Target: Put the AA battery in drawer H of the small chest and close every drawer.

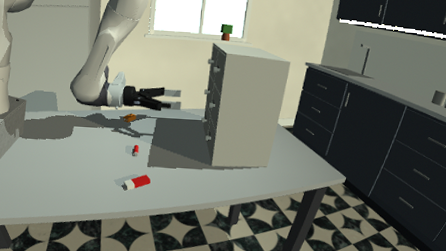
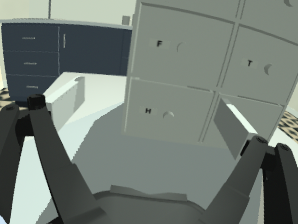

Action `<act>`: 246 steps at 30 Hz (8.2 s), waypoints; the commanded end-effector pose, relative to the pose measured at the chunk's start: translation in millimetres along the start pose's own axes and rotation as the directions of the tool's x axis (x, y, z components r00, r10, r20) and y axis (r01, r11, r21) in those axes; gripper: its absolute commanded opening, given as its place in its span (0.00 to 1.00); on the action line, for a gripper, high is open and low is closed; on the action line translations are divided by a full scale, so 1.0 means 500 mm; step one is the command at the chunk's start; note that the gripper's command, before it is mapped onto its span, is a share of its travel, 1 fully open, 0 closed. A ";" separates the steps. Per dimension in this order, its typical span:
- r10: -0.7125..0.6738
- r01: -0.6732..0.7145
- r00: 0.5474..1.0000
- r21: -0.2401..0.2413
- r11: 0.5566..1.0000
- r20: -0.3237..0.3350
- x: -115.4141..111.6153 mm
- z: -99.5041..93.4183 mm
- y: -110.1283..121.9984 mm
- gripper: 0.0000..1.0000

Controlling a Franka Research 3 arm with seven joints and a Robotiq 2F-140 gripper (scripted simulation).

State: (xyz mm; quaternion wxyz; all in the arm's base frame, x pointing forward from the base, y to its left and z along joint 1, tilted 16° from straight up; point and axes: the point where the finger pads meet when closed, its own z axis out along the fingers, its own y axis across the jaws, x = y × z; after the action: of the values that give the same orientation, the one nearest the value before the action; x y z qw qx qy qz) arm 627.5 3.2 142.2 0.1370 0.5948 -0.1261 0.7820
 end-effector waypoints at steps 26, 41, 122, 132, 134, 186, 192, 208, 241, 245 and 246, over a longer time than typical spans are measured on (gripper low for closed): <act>0.005 -0.005 1.000 0.002 1.000 -0.004 0.019 0.002 -0.002 1.00; 0.005 -0.005 1.000 0.002 1.000 -0.004 0.084 0.001 -0.002 1.00; 0.002 -0.006 0.550 0.002 1.000 0.835 0.215 -0.126 -0.002 1.00; 0.001 -0.005 0.493 0.001 1.000 0.870 0.222 -0.135 -0.001 1.00; 0.000 -0.005 0.476 0.002 1.000 0.879 0.221 -0.139 -0.001 1.00; -0.002 -0.005 0.015 0.002 1.000 1.000 0.282 -0.202 0.000 1.00; -0.002 -0.005 0.006 0.002 1.000 1.000 0.283 -0.203 0.000 1.00; -0.002 -0.005 0.004 0.002 1.000 1.000 0.284 -0.204 0.000 1.00; -0.002 -0.005 0.004 0.002 1.000 1.000 0.283 -0.257 0.069 1.00; -0.002 -0.005 0.004 0.002 1.000 1.000 0.283 -0.260 0.072 1.00; -0.002 -0.005 0.004 0.002 1.000 1.000 0.283 -0.260 0.073 1.00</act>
State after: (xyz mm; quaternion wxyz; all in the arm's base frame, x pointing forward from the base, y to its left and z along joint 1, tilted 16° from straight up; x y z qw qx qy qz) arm 462.6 28.3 243.9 0.0015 0.9718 -0.1954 0.1322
